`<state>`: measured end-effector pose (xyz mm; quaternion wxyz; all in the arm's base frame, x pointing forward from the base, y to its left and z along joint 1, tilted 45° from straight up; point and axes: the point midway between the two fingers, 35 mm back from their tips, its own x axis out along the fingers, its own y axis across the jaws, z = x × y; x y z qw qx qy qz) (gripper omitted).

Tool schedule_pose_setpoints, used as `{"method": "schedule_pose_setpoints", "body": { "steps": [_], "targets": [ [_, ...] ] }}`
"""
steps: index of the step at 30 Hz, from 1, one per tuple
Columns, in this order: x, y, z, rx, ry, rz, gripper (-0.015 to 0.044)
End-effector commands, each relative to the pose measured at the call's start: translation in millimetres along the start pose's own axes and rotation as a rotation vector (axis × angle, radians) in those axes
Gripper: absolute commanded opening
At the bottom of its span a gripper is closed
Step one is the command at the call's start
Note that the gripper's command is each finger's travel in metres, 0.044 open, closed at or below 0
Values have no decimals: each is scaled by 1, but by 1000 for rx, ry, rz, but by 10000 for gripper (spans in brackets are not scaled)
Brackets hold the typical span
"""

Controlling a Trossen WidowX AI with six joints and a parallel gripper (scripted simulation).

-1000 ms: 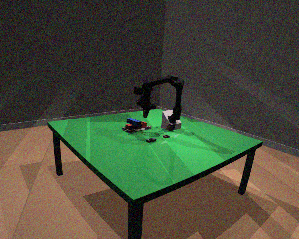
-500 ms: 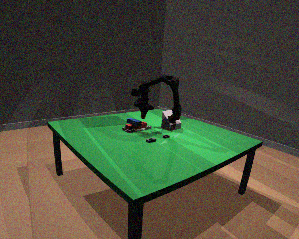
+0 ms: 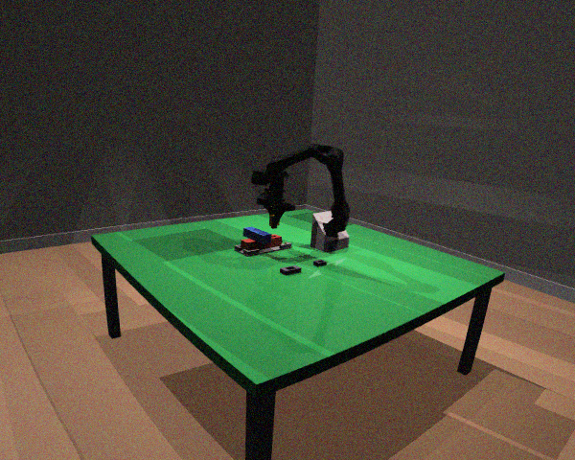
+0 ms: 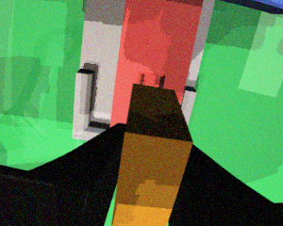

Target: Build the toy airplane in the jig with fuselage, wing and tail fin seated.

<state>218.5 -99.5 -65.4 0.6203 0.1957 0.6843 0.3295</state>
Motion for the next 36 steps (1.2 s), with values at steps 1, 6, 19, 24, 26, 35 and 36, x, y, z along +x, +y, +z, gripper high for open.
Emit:
{"method": "schedule_pose_setpoints", "body": {
  "steps": [1, 6, 19, 24, 26, 35, 36],
  "targets": [
    [0, -1, 0, -5, 1, -4, 65],
    [0, -1, 0, -5, 1, -4, 65],
    [9, -3, 0, -5, 1, -4, 65],
    [17, -3, 1, -5, 0, -4, 65],
    [20, -3, 1, -5, 0, -4, 65],
    [34, -2, 0, -5, 0, -3, 65],
    [36, -2, 0, -5, 0, -3, 65]
  ]
}}
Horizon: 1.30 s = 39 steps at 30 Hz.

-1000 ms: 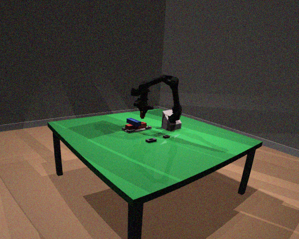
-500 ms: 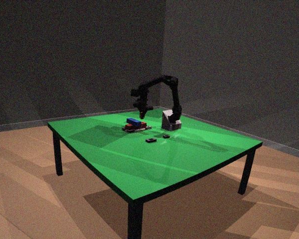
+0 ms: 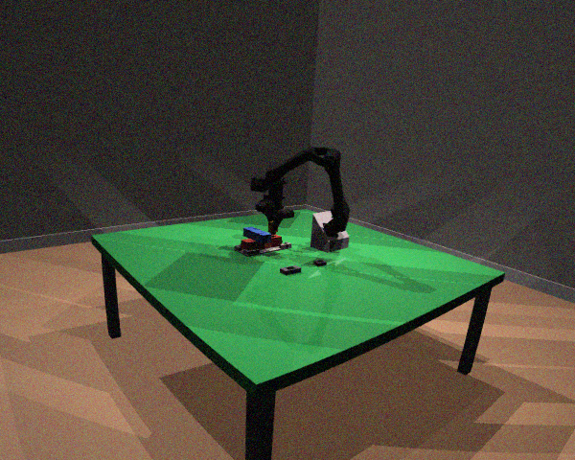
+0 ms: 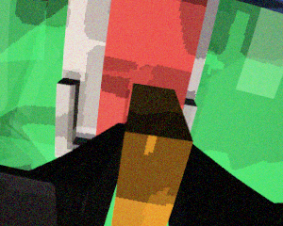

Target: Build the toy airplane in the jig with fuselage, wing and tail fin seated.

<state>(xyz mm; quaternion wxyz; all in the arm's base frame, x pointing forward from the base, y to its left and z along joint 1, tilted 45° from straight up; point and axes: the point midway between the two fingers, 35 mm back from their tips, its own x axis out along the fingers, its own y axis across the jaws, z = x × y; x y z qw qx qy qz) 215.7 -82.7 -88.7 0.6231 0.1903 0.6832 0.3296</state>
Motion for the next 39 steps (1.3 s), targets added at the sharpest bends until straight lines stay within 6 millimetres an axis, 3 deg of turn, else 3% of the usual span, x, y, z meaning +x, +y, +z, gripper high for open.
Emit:
{"method": "schedule_pose_setpoints", "body": {
  "steps": [1, 14, 20, 24, 34, 39],
  "targets": [
    [9, 2, -1, 3, 2, 6, 65],
    [11, 2, -1, 3, 2, 6, 65],
    [10, 2, -1, 1, 1, 6, 6],
    [10, 2, -1, 1, 1, 6, 0],
    [10, 2, -1, 1, 1, 6, 260],
    [10, 2, -1, 1, 1, 6, 260]
  ]
}}
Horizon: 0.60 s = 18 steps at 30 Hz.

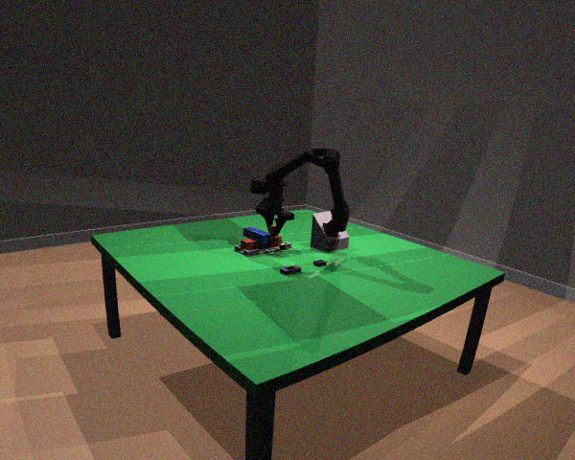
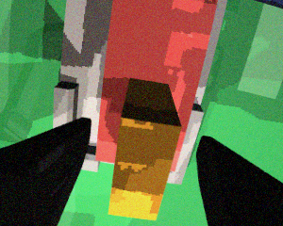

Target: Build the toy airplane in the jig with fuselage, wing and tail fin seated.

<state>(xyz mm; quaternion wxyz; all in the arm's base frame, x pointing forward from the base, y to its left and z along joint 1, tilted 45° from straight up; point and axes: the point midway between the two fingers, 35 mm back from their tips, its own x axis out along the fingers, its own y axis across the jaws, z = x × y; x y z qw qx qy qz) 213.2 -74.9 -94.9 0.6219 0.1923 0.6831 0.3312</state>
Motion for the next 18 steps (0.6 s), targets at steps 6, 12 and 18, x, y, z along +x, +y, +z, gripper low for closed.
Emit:
{"method": "schedule_pose_setpoints", "body": {
  "steps": [6, 12, 18],
  "targets": [
    [-10, -1, 1, 1, 0, -1, 260],
    [-89, -1, 0, 4, 2, -2, 260],
    [-92, -3, 3, 4, 2, -2, 260]
  ]
}}
